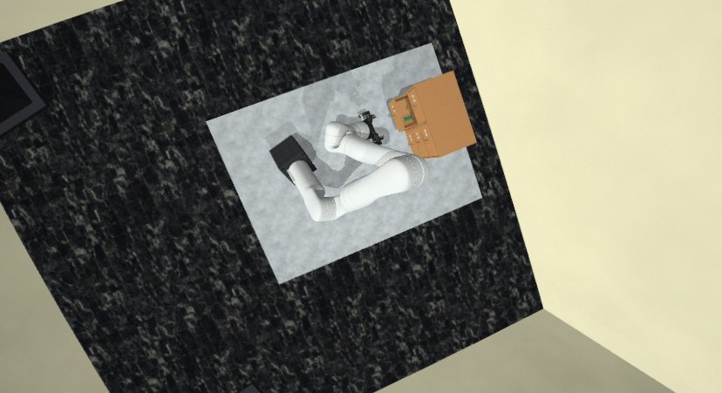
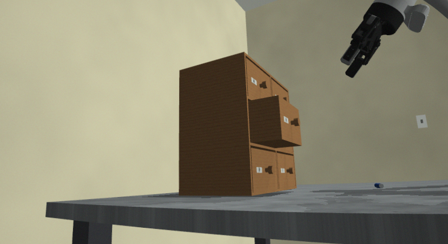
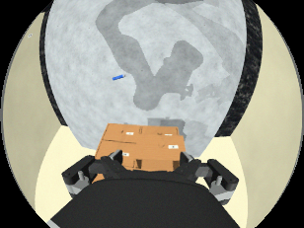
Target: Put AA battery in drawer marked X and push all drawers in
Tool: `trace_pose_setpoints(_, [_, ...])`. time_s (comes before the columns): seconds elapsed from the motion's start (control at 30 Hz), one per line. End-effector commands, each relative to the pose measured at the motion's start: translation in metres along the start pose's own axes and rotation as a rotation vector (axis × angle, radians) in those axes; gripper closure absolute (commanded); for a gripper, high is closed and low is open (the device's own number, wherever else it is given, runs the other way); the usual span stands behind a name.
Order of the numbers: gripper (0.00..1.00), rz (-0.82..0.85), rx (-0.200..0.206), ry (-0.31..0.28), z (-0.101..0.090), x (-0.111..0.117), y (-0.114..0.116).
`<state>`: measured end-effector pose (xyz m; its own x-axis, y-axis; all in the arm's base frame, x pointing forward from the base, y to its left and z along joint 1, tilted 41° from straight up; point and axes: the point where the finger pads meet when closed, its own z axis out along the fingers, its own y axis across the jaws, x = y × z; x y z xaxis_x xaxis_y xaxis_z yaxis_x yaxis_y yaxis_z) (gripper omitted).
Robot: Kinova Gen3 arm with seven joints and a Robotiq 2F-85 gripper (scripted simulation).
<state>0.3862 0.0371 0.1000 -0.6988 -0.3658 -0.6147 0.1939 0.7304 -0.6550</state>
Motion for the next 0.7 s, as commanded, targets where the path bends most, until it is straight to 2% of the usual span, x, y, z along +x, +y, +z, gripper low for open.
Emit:
trace_pose_setpoints(0.0, [0.00,0.021,-0.002,0.010,-0.0008,-0.0057,-0.0014])
trace_pose_setpoints(0.47, [0.00,0.020,-0.005,0.146,-0.0042,-0.0086,-0.0015])
trace_pose_setpoints(0.53, [0.00,0.020,-0.005,0.146,-0.0042,-0.0086,-0.0015])
trace_pose_setpoints(0.67, [0.00,0.020,-0.005,0.185,-0.0051,-0.0095,-0.0016])
